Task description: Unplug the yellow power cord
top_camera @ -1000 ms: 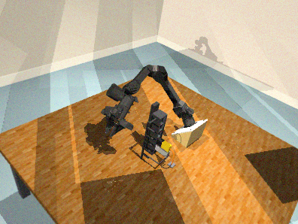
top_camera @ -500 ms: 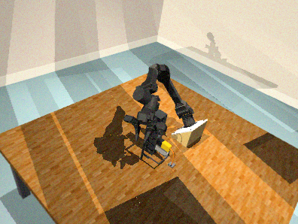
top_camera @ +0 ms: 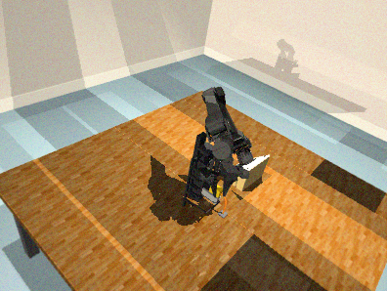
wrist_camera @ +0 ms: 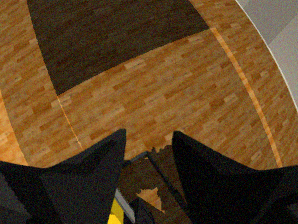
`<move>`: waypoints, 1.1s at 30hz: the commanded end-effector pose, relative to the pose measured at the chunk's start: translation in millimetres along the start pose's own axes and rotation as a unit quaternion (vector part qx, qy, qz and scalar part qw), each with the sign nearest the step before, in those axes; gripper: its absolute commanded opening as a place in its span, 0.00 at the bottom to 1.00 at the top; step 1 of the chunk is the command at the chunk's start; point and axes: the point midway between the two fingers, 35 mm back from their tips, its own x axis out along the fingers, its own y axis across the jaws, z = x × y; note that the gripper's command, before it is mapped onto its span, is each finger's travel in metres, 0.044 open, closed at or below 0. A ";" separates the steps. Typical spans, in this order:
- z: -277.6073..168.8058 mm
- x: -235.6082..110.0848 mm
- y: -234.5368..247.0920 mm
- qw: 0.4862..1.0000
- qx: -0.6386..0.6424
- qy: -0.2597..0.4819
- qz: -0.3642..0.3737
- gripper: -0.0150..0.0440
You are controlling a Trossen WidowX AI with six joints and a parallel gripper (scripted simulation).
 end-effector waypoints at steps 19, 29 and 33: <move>-62.2 26.4 68.2 0.936 -0.266 0.207 0.107 0.53; -73.9 21.3 59.7 0.935 -0.266 0.207 0.107 0.53; -79.1 19.2 56.2 0.935 -0.266 0.207 0.107 0.53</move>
